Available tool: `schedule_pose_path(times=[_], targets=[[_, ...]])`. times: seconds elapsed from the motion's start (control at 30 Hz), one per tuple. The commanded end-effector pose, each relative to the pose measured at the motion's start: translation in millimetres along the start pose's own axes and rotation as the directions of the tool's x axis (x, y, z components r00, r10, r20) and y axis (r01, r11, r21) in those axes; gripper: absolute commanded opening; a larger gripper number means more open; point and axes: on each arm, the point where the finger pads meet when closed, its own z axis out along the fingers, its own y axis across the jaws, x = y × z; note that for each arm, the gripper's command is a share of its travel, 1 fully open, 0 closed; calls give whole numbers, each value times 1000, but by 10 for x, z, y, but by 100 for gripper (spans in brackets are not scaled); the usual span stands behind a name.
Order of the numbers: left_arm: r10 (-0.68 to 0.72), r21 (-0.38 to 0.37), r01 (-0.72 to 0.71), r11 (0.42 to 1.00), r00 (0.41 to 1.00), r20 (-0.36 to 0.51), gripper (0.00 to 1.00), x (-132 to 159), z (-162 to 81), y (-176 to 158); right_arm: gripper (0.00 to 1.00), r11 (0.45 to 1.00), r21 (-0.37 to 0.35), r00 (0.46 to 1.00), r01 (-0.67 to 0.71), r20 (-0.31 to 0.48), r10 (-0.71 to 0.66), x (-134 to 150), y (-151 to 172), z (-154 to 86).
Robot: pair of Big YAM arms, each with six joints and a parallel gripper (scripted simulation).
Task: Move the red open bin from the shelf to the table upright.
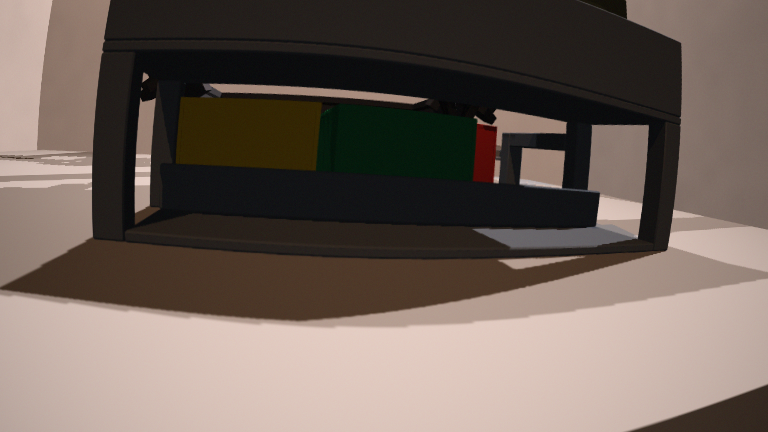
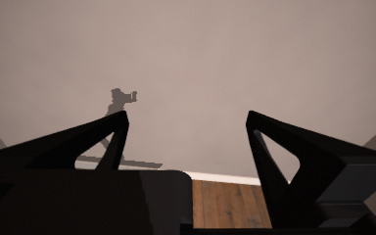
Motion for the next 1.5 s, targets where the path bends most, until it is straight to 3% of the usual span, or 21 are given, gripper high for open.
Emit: schedule_pose_path(times=[0.0,1.47], targets=[[-33,-72,36,997,998,47,0,-81,-431,313,100,1000,11,999,0,48,-1,-172,-44,-85],[-27,-82,31,996,998,48,0,-112,-486,322,100,1000,11,999,0,48,-1,-172,-44,-85]])
